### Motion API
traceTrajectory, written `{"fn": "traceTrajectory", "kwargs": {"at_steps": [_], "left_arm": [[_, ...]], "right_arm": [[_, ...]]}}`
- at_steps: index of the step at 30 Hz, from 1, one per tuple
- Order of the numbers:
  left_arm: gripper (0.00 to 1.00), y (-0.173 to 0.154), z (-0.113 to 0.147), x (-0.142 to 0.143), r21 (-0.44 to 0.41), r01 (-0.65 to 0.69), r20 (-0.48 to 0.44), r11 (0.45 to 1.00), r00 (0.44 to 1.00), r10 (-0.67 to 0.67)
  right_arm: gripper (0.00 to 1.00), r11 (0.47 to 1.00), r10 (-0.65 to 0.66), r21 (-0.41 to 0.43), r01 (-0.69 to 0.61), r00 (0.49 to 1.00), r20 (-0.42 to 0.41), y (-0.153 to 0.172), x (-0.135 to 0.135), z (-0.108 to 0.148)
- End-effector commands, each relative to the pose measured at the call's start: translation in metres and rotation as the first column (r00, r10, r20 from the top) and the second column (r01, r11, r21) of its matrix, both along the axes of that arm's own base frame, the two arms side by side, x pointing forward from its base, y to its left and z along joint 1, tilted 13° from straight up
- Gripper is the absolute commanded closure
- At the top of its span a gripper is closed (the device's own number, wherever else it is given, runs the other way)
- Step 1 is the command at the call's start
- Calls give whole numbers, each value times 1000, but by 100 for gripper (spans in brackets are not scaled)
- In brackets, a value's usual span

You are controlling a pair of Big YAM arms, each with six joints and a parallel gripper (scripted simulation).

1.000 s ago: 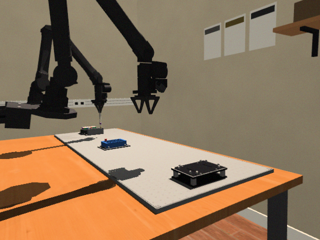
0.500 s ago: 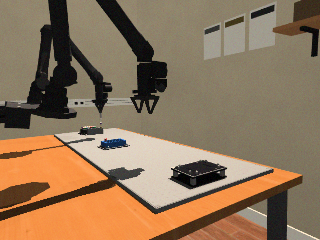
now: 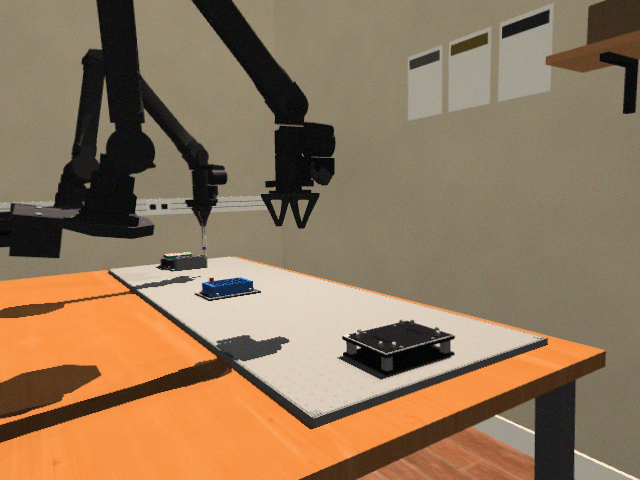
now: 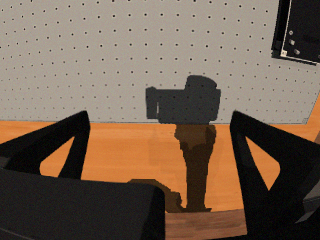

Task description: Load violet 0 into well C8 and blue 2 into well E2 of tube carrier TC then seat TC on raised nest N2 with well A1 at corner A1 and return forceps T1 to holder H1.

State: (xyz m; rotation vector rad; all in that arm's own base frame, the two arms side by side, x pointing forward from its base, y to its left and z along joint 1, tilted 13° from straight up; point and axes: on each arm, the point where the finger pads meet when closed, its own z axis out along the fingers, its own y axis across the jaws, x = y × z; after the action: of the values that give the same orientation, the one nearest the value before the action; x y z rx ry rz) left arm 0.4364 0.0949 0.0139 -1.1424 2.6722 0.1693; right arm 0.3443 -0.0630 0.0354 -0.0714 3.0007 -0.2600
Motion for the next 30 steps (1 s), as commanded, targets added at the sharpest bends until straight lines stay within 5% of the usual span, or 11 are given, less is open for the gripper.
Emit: {"fn": "traceTrajectory", "kwargs": {"at_steps": [1, 30], "left_arm": [[91, -8, 4, 5, 4, -8, 31, 1000, 999, 7], [91, -50, -14, 1, 0, -7, 6, 1000, 1000, 7]], "right_arm": [[0, 1000, -18, -7, 19, 996, 82, -5, 31, 24], [0, 1000, -18, -7, 19, 996, 82, -5, 31, 24]]}}
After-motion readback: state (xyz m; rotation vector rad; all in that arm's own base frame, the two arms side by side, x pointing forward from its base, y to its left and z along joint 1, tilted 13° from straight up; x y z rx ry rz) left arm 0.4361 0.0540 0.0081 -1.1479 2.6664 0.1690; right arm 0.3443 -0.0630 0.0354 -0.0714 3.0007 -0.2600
